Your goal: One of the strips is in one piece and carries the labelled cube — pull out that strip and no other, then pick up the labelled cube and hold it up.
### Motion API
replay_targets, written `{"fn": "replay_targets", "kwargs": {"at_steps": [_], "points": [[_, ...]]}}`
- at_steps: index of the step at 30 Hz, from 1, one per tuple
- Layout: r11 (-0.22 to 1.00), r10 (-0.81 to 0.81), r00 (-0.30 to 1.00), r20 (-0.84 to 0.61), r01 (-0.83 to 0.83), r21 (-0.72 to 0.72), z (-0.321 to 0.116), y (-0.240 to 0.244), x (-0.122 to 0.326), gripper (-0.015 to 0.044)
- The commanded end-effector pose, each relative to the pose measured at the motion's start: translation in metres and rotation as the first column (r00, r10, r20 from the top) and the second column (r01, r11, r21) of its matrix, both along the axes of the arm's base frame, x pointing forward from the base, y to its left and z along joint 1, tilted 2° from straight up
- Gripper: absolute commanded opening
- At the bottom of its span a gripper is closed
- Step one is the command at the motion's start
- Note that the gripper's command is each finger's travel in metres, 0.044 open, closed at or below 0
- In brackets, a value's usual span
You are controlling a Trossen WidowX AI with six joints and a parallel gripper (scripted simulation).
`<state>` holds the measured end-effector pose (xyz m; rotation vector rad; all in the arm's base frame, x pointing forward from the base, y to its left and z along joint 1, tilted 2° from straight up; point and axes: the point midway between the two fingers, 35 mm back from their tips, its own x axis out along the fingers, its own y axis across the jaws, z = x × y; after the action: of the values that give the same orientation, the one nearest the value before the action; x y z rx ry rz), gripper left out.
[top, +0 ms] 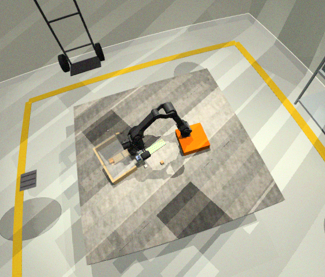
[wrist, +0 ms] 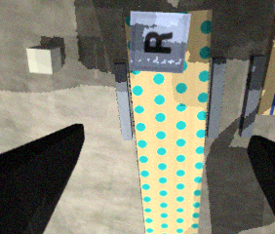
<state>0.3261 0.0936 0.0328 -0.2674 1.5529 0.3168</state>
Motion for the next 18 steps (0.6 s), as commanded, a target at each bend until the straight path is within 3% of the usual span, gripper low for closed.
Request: {"fn": "replay_targets", "kwargs": {"at_steps": [1, 11, 18], "points": [[1.0, -0.005, 1.0, 0.008, 0.004, 0.005, 0.004, 0.007, 0.013, 0.044], [1.0, -0.005, 1.0, 0.01, 0.004, 0.006, 0.013, 0.023, 0.04, 0.044], [1.0, -0.005, 1.0, 0.01, 0.004, 0.006, 0.004, 0.023, 0.04, 0.0256]]}}
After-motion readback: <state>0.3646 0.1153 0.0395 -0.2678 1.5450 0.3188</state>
